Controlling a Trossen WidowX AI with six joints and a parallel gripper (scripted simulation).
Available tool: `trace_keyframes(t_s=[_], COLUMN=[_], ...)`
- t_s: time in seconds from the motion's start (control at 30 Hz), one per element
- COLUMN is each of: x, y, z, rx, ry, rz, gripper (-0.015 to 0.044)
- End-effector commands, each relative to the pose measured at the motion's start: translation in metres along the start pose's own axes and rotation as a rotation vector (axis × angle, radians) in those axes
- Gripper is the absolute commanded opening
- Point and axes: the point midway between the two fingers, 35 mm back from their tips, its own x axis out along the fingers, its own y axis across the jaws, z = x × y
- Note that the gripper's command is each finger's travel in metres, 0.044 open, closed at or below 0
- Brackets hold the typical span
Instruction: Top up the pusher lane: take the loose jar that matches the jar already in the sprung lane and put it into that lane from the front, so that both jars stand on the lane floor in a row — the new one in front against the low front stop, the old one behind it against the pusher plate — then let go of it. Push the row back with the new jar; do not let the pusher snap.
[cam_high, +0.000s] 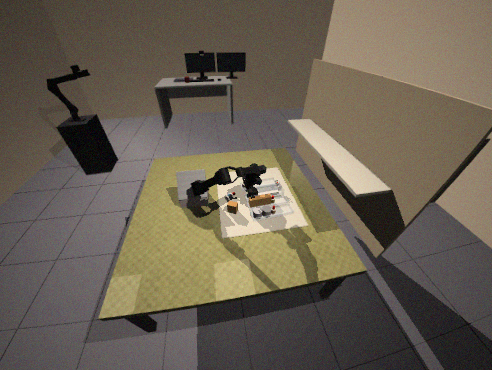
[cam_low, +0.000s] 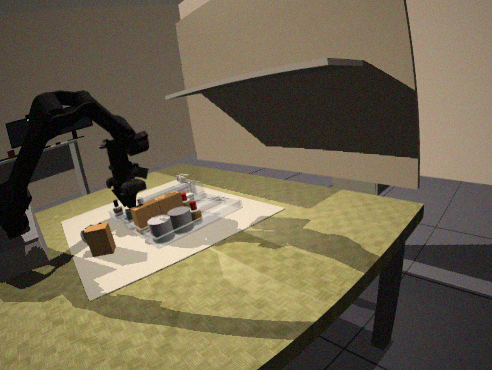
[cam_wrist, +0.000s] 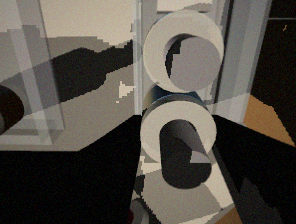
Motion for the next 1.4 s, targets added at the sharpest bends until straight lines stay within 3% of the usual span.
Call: trace_keyframes(t_s=[0.0,1.37], x=[0.001,0.012], y=[-0.001,-0.002], z=[0.003,0.000], rx=[0.006,0.006], ry=[-0.012,-0.012], rz=[-0.007,-0.008], gripper=[0.0000,0.0000])
